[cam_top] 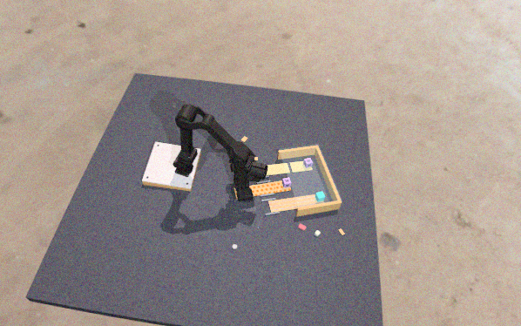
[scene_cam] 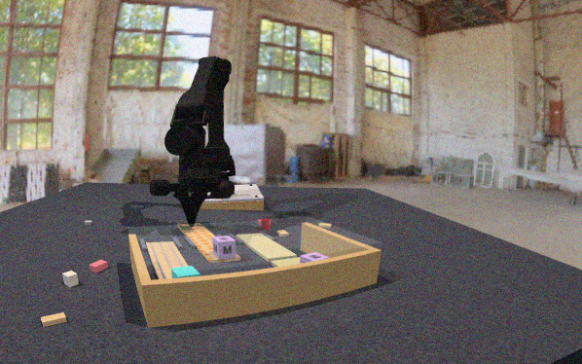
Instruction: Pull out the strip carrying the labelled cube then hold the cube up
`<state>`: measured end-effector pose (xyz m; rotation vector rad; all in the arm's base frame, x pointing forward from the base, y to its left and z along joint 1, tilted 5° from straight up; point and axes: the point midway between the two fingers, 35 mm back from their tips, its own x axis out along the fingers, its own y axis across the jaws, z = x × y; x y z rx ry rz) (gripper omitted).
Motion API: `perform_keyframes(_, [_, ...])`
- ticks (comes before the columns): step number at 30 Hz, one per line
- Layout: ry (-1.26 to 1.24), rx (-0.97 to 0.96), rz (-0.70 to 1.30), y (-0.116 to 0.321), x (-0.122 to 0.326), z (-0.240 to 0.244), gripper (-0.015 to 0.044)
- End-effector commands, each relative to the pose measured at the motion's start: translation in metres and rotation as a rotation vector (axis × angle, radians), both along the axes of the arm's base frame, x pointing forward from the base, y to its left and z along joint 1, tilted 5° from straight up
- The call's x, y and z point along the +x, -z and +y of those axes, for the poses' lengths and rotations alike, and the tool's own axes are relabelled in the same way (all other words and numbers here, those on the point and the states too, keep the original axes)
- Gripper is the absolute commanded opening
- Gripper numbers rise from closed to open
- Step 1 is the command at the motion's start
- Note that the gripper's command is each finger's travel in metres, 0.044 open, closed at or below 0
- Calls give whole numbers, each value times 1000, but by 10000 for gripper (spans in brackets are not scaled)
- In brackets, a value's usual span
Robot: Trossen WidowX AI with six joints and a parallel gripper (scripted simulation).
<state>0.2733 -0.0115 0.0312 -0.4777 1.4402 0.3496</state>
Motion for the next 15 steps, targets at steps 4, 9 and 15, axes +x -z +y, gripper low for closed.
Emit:
perform_keyframes(4, [0, -2, 24, 5, -15, -6, 0])
perform_keyframes(9, [0, -2, 25, 6, -21, -10, 0])
perform_keyframes(15, [0, -2, 25, 6, -29, -15, 0])
